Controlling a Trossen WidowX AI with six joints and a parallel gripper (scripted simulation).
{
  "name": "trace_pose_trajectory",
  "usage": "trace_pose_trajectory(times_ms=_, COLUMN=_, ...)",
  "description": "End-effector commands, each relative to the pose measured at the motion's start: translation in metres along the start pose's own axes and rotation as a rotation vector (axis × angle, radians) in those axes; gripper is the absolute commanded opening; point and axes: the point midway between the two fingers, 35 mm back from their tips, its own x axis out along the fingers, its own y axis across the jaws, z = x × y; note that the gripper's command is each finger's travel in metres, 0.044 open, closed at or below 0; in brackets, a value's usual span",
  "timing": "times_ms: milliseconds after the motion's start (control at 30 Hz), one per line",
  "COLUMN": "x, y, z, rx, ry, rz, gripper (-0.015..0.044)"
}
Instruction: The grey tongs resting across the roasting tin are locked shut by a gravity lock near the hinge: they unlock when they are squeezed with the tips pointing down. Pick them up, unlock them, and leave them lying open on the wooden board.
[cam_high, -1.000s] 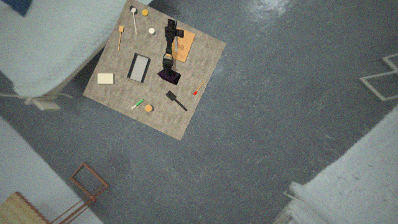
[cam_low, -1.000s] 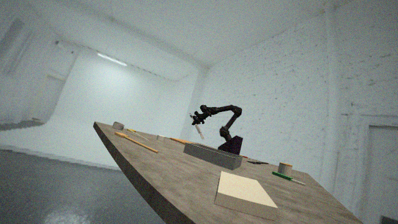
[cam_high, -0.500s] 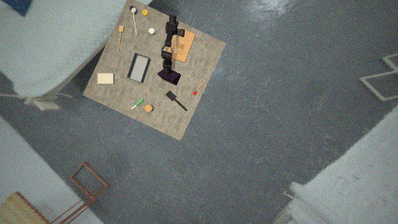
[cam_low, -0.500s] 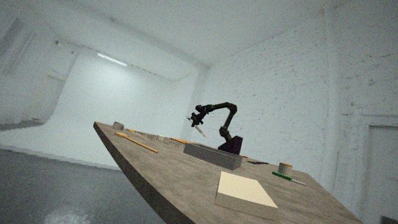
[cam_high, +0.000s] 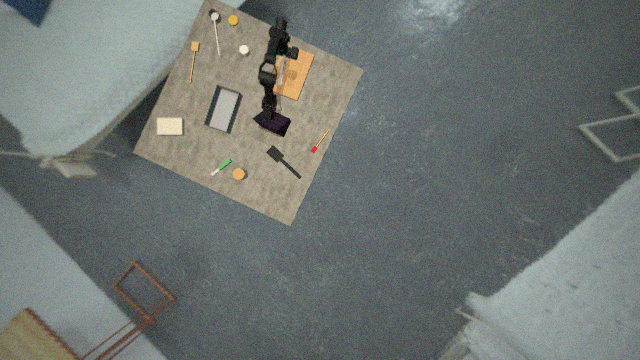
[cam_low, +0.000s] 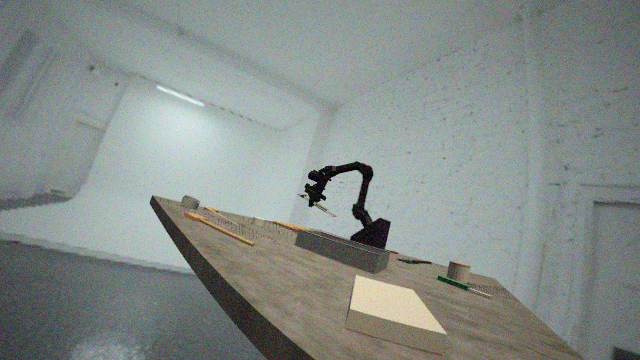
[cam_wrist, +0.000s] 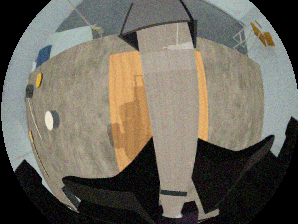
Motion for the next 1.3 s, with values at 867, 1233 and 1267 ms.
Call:
trace_pose_trajectory(times_ms=867, x=0.008, y=-0.006, z=-0.005, rx=0.081, ry=0.240, rz=-0.006, gripper=-0.0150)
trace_pose_trajectory(times_ms=1233, x=0.026, y=-0.005, z=-0.007, rx=0.081, ry=0.240, rz=-0.006, gripper=-0.0150)
trace_pose_trajectory(times_ms=1267, x=0.027, y=-0.005, z=-0.007, rx=0.081, ry=0.240, rz=-0.006, gripper=-0.0150)
